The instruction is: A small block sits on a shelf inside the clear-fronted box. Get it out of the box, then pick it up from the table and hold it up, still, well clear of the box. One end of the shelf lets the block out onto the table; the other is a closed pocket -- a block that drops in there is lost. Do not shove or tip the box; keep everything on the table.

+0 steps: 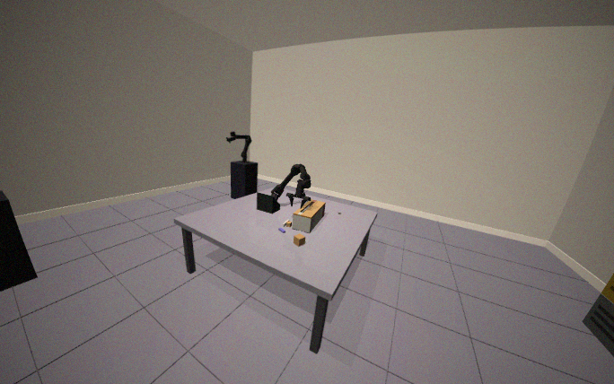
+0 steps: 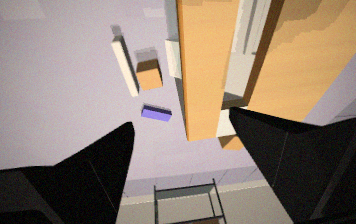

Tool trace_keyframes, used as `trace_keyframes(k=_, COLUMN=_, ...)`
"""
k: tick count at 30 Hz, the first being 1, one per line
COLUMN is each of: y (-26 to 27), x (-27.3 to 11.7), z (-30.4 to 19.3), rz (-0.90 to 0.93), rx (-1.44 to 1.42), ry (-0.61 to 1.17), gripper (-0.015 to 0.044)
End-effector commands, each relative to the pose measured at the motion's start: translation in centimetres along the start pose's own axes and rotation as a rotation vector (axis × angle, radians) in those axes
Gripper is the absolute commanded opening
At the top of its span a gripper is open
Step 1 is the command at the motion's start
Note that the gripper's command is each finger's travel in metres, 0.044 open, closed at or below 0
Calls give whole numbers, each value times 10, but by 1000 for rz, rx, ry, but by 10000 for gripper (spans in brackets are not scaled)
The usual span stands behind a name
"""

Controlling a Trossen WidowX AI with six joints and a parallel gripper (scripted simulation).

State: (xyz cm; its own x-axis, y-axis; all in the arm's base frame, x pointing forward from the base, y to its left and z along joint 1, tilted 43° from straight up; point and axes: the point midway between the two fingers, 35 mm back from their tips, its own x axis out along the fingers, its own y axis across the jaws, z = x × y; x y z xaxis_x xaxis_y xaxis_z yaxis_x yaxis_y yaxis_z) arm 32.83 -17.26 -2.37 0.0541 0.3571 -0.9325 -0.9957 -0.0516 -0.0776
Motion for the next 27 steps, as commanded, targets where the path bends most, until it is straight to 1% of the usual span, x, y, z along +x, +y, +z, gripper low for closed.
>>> trace_keyframes(k=1, y=1, x=-16, z=-22, rz=-24, rx=26, ry=80, gripper=295)
trace_keyframes(k=2, y=1, x=-16, z=-22, rz=-29, rx=74, ry=74, gripper=285)
trace_keyframes(k=8, y=4, x=-13, z=-24, rz=-49, rx=379, ry=35, gripper=285)
trace_keyframes(k=18, y=14, x=-5, z=-32, rz=-42, rx=1432, ry=-119, gripper=285)
trace_keyframes(k=23, y=17, x=-2, z=-34, rz=16, rx=1957, ry=-210, gripper=285)
trace_keyframes(k=27, y=20, x=-1, z=-36, rz=96, rx=2375, ry=-279, gripper=285)
